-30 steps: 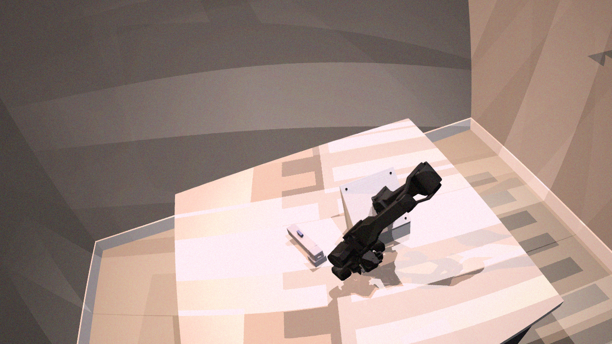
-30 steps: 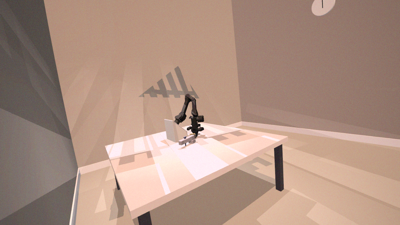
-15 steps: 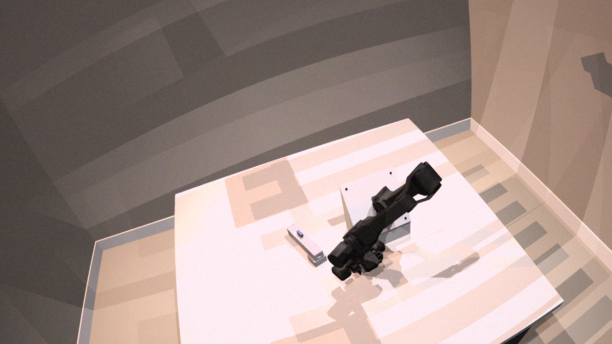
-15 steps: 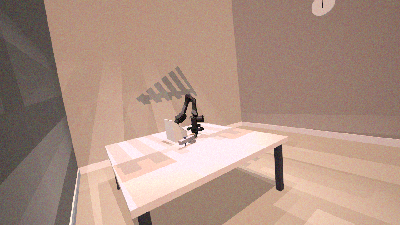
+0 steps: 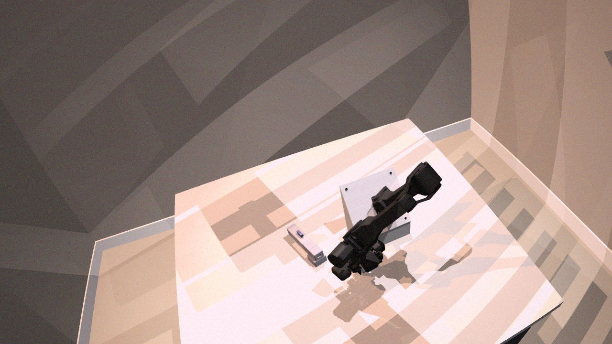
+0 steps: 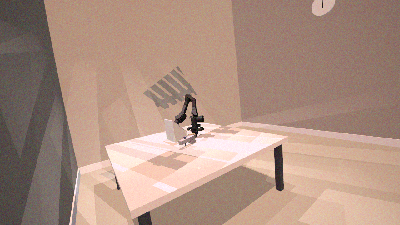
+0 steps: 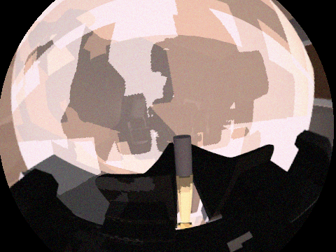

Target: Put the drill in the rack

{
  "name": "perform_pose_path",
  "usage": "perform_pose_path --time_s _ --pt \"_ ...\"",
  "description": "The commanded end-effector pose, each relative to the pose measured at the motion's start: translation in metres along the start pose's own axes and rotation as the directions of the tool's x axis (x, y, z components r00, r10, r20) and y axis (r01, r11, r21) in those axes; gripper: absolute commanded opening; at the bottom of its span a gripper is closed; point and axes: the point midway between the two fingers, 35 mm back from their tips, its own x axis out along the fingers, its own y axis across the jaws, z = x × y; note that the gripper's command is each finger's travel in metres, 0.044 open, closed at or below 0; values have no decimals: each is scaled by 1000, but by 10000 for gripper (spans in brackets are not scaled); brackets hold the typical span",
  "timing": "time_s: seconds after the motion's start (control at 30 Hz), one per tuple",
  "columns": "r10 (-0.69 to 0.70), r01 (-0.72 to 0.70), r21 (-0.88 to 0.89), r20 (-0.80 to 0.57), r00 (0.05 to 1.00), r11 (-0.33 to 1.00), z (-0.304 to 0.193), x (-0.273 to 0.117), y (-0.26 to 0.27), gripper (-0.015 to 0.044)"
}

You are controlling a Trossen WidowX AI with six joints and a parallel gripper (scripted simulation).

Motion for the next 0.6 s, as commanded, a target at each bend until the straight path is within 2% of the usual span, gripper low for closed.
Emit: perform_pose_path --time_s 0.0,0.1,0.13,0.57 --pt "-8 9 3 -41 999 1000 -8 -1 -1 0" --pt "-8 9 3 -41 999 1000 -8 -1 -1 0" --pt "0 0 0 0 1000 1000 0 0 0 26" --pt "0 0 0 0 1000 1000 0 0 0 368"
